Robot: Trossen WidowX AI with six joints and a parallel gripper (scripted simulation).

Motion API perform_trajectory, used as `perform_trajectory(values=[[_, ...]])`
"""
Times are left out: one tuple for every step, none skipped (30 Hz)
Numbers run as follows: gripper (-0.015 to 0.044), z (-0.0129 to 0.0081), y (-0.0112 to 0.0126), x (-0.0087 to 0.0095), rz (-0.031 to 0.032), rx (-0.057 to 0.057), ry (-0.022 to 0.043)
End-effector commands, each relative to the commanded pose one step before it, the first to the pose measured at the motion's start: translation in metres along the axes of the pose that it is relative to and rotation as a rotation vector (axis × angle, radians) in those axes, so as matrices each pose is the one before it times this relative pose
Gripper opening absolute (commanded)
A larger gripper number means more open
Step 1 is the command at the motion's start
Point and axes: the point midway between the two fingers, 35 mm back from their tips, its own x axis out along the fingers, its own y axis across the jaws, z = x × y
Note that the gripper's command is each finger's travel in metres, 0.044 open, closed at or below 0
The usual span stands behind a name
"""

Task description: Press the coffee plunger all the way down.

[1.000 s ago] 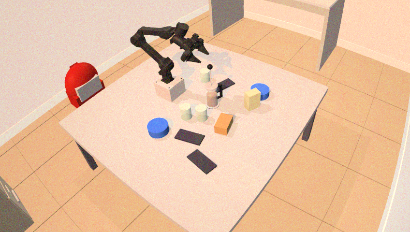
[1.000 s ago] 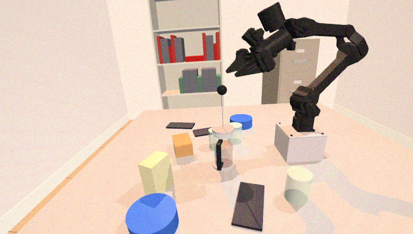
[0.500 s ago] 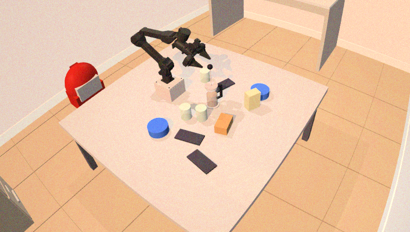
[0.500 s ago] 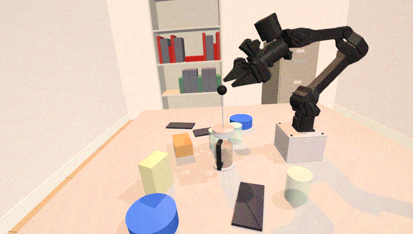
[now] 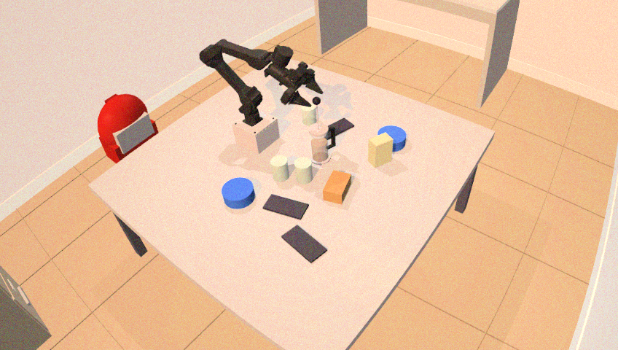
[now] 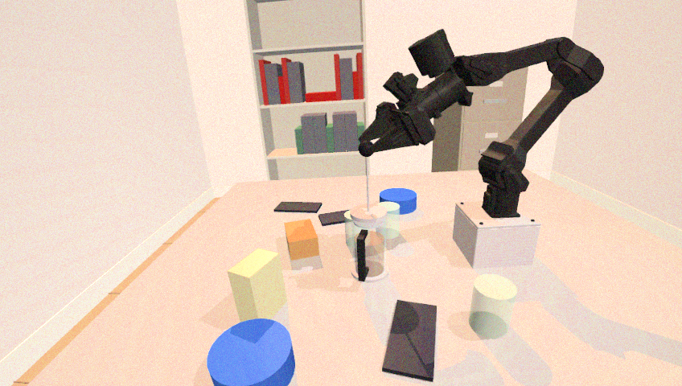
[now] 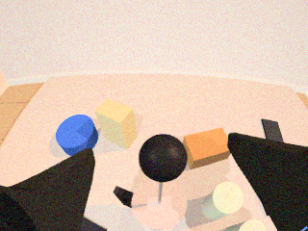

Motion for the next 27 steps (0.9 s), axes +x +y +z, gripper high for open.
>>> perform_trajectory(values=[[0.0440, -0.00215, 0.00071, 0.00538, 0.00485, 0.0009, 0.00428], [0.0440, -0.00002, 0.00000, 0.00026, -0.00001, 0.0000, -0.00002], [0.0414, 0.00000, 0.00000, 0.00000, 0.00000, 0.0000, 0.00000], [0.0387, 0.00000, 0.00000, 0.00000, 0.00000, 0.0000, 0.00000], [0.0361, 0.00000, 0.00000, 0.00000, 0.00000, 0.0000, 0.00000], [0.0335, 0.00000, 0.00000, 0.00000, 0.00000, 0.0000, 0.00000], [0.0309, 0.00000, 0.00000, 0.00000, 0.00000, 0.0000, 0.00000], [0.0282, 0.00000, 0.00000, 0.00000, 0.00000, 0.0000, 0.00000], [0.0256, 0.00000, 0.00000, 0.00000, 0.00000, 0.0000, 0.00000], [0.0230, 0.00000, 0.00000, 0.00000, 0.00000, 0.0000, 0.00000], [0.0204, 0.00000, 0.00000, 0.00000, 0.00000, 0.0000, 0.00000], [0.0177, 0.00000, 0.00000, 0.00000, 0.00000, 0.0000, 0.00000], [0.0151, 0.00000, 0.00000, 0.00000, 0.00000, 0.0000, 0.00000], [0.0145, 0.00000, 0.00000, 0.00000, 0.00000, 0.0000, 0.00000], [0.0138, 0.00000, 0.00000, 0.00000, 0.00000, 0.0000, 0.00000], [0.0131, 0.00000, 0.00000, 0.00000, 0.00000, 0.0000, 0.00000], [0.0128, 0.00000, 0.00000, 0.00000, 0.00000, 0.0000, 0.00000], [0.0128, 0.00000, 0.00000, 0.00000, 0.00000, 0.0000, 0.00000], [0.0128, 0.00000, 0.00000, 0.00000, 0.00000, 0.0000, 0.00000], [0.0128, 0.00000, 0.00000, 0.00000, 0.00000, 0.0000, 0.00000], [0.0128, 0.00000, 0.00000, 0.00000, 0.00000, 0.0000, 0.00000], [0.0128, 0.00000, 0.00000, 0.00000, 0.00000, 0.0000, 0.00000], [0.0128, 0.00000, 0.00000, 0.00000, 0.00000, 0.0000, 0.00000], [0.0128, -0.00019, 0.00000, 0.00020, 0.00000, 0.0000, -0.00001], [0.0128, -0.00037, 0.00000, 0.00041, 0.00000, 0.0000, -0.00002], [0.0128, -0.00055, 0.00000, 0.00060, 0.00000, 0.0000, -0.00002], [0.0128, -0.00074, 0.00000, 0.00079, 0.00000, 0.0000, -0.00003]])
